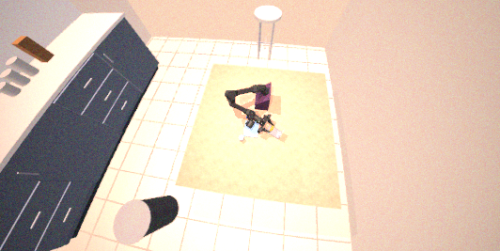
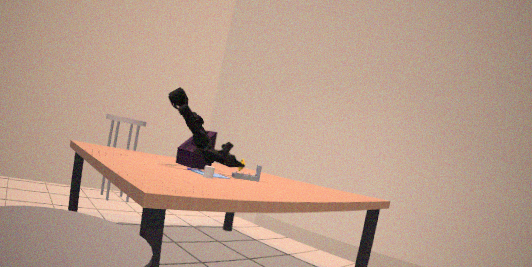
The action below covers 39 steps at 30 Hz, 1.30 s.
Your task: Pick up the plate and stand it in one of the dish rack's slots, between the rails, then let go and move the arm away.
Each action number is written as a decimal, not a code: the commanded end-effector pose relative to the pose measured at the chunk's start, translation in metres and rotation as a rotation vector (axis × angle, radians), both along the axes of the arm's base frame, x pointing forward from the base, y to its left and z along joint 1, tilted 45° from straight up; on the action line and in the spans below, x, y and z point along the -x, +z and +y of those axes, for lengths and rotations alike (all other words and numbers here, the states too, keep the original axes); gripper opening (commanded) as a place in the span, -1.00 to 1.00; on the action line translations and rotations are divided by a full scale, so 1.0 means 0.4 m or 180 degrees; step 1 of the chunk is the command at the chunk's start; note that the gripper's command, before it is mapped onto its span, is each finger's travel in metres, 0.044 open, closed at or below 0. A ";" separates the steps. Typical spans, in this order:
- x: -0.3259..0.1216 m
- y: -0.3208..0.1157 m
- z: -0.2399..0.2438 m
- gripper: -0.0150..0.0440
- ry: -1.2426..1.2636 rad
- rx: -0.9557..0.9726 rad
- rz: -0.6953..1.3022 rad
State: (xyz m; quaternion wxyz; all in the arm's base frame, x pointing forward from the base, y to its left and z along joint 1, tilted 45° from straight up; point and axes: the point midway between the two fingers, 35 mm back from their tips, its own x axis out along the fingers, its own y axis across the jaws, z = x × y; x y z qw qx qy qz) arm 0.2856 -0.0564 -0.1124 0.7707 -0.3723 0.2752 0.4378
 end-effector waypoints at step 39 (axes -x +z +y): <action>0.016 -0.041 -0.018 0.86 -0.0009 -0.0019 0.0035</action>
